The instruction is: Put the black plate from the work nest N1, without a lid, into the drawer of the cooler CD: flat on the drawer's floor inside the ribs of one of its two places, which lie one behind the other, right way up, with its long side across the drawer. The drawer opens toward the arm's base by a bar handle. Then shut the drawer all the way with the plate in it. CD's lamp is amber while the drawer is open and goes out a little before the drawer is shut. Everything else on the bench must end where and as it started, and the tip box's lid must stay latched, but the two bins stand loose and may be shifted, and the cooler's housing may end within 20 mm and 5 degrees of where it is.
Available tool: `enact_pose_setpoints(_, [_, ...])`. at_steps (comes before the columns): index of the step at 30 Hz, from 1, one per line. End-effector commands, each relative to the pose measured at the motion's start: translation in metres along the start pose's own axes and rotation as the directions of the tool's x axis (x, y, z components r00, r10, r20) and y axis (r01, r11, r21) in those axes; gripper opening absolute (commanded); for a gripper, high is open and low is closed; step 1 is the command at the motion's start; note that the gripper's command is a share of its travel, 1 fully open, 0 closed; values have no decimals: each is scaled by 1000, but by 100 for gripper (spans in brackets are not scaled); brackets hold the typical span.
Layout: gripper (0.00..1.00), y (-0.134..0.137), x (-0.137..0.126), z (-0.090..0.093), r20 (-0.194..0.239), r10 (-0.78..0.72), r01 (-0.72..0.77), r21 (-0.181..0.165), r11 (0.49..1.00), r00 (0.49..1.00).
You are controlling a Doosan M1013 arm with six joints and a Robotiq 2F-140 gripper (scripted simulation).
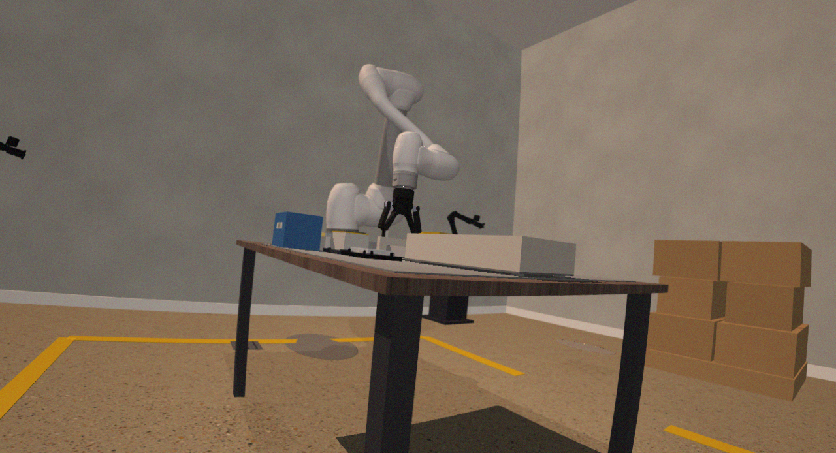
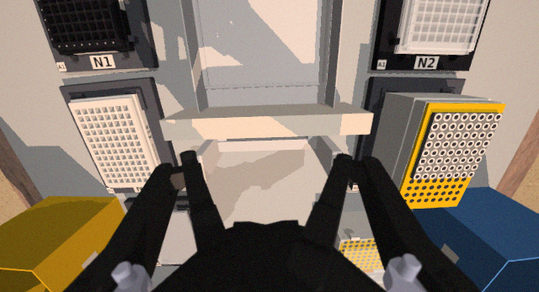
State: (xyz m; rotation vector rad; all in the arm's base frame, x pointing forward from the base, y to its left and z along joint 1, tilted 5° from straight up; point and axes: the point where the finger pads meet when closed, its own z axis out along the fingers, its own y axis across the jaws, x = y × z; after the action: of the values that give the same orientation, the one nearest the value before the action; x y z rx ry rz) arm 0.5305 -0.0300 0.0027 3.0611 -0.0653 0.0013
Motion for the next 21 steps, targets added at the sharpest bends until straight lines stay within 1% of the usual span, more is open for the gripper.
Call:
enact_pose_setpoints(1, [0, 0, 0, 0, 0, 0, 0, 0, 1000, 1000])
enact_pose_setpoints(6, [0, 0, 0, 0, 0, 0, 0, 0, 1000, 1000])
enact_pose_setpoints(7, [87, 0, 0, 0, 0, 0, 0, 0, 1000, 1000])
enact_pose_setpoints(21, [87, 0, 0, 0, 0, 0, 0, 0, 1000, 1000])
